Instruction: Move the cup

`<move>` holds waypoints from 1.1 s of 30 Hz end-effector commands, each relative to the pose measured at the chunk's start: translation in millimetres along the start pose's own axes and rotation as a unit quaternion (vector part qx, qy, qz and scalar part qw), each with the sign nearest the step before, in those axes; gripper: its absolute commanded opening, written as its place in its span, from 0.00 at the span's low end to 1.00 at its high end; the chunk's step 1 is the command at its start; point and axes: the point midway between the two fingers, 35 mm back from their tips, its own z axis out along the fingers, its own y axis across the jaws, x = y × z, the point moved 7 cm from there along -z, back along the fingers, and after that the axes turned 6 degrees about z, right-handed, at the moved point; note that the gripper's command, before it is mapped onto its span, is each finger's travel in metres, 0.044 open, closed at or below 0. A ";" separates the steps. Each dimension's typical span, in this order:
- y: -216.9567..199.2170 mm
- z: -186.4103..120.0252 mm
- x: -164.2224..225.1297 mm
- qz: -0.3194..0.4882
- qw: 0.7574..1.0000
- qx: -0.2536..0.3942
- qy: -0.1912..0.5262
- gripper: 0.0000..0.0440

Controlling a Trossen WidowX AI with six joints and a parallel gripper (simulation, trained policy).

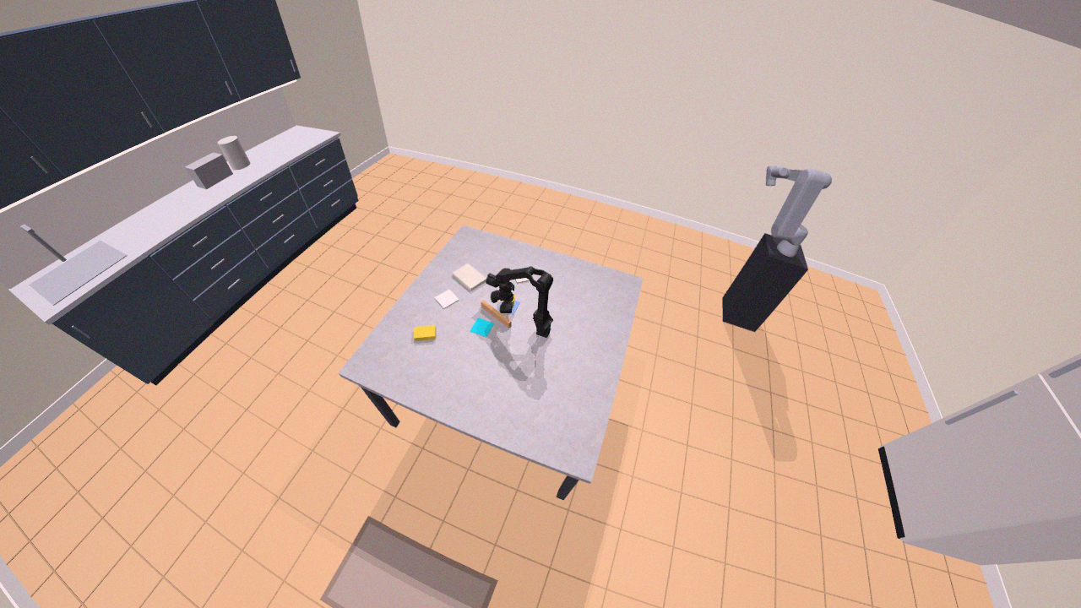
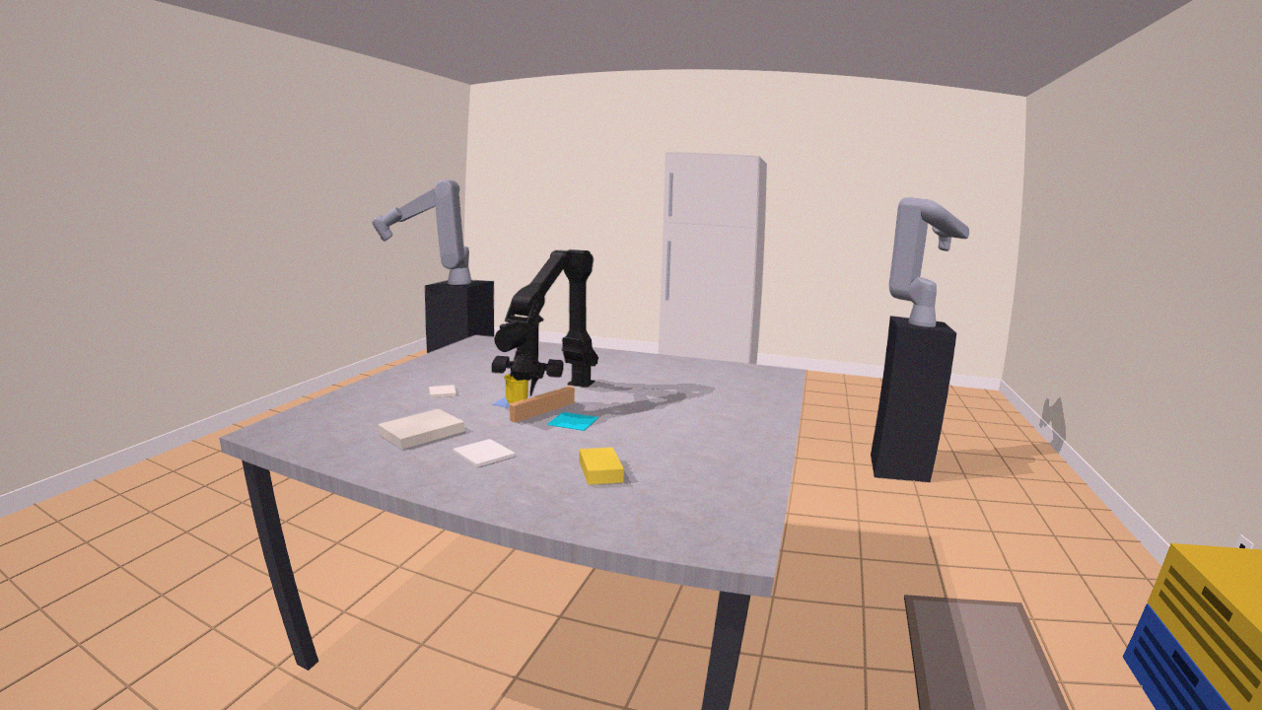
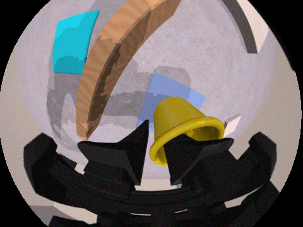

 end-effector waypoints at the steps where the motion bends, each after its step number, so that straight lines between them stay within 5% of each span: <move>1: -0.2 5.1 0.9 -0.023 1.000 -0.002 0.005 0.00; 33: 11.9 -69.5 -30.3 -0.107 0.992 0.010 -0.062 0.01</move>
